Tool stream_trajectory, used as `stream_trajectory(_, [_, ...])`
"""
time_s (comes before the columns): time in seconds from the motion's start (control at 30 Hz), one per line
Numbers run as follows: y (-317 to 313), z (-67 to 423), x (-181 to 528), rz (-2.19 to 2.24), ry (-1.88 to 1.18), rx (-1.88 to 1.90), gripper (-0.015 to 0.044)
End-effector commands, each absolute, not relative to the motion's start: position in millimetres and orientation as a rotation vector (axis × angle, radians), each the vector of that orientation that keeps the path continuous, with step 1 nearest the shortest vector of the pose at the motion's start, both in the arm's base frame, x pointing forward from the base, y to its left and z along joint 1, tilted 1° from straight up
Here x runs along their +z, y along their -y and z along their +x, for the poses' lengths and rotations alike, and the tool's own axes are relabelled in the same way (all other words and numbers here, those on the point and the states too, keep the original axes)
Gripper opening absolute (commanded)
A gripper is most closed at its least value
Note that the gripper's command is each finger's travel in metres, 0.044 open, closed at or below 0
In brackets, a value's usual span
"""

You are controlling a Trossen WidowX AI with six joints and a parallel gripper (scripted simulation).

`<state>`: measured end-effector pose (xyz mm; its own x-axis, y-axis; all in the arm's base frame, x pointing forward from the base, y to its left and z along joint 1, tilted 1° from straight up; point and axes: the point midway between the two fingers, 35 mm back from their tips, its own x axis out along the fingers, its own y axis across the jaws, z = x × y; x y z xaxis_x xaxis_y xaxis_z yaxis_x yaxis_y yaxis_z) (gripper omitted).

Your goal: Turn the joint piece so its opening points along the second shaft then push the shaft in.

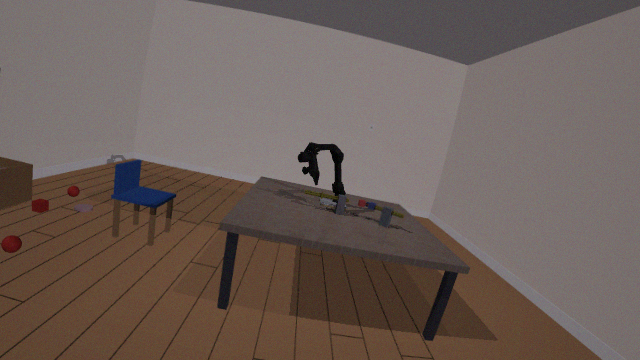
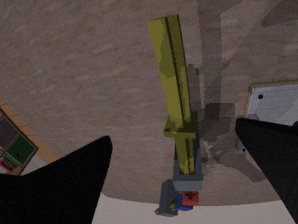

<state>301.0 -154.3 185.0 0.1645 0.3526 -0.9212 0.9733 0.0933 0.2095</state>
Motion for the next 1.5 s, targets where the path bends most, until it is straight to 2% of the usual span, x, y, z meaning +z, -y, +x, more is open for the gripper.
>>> stream_trajectory(0.0, [160.4, 301.9, 186.5, 1.418, -1.363, -0.767, 0.044])
stream_trajectory(0.57, [150.6, 312.2, 124.8, 0.985, -1.353, -1.16, 0.044])
stream_trajectory(1.47, [151.4, 309.5, 94.2, 0.982, -1.355, -1.166, 0.044])
